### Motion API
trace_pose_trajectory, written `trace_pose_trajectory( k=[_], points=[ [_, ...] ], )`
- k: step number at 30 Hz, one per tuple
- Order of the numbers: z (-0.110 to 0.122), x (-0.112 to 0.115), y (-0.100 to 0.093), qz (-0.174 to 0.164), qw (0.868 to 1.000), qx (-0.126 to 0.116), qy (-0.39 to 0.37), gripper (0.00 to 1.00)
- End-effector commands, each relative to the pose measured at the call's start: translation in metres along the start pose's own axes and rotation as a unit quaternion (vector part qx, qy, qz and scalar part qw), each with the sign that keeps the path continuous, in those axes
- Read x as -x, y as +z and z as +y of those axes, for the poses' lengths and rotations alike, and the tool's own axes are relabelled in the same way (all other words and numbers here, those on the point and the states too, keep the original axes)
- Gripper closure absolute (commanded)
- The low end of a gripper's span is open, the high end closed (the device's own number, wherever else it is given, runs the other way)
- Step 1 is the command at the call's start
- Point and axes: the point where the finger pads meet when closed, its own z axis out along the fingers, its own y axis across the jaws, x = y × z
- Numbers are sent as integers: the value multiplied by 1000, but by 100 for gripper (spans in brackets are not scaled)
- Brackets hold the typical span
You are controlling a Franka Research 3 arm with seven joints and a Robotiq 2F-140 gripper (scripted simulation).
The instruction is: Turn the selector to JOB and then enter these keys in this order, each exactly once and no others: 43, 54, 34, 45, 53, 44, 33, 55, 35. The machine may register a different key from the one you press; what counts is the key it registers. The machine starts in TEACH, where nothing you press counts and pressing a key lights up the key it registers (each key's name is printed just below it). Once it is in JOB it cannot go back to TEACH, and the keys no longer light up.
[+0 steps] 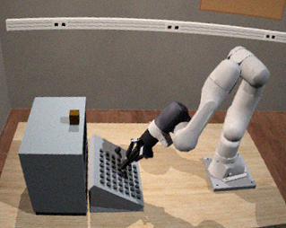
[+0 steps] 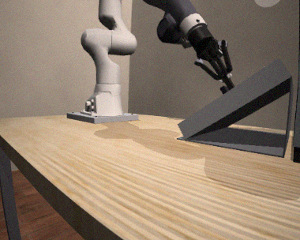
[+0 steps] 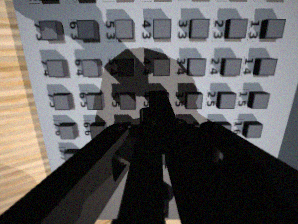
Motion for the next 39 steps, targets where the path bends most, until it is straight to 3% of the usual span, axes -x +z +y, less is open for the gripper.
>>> trace_pose_trajectory(
  k=[1, 39],
  points=[
    [4, 0, 0, -2, 1000, 5, 2, 90],
    [4, 0, 4, -3, 1000, 5, 2, 90]
  ],
)
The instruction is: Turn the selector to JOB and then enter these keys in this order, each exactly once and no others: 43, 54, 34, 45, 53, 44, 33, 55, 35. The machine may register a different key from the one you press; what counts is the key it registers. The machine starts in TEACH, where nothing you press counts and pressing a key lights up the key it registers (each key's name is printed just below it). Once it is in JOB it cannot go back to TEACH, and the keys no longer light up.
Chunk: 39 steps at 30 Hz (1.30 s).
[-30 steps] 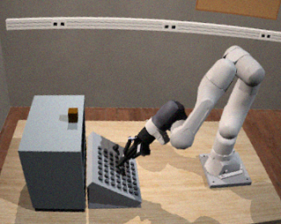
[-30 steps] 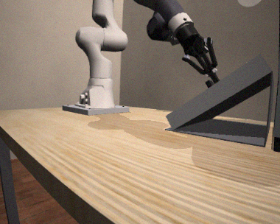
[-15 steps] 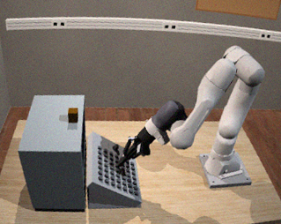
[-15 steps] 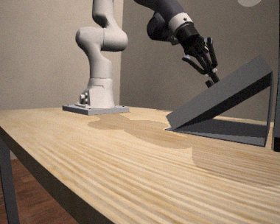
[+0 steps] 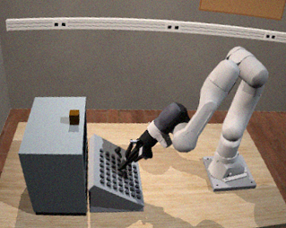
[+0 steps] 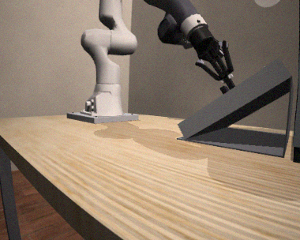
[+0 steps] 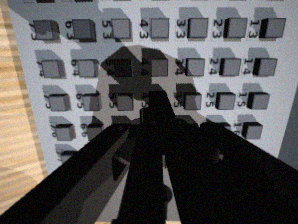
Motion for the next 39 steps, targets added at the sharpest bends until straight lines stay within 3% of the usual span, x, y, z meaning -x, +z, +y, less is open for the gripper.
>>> trace_pose_trajectory(
  k=[1, 39],
  points=[
    [2, 0, 1, -1, 1000, 2, 1, 90],
    [2, 0, 6, -1, 1000, 2, 1, 90]
  ],
)
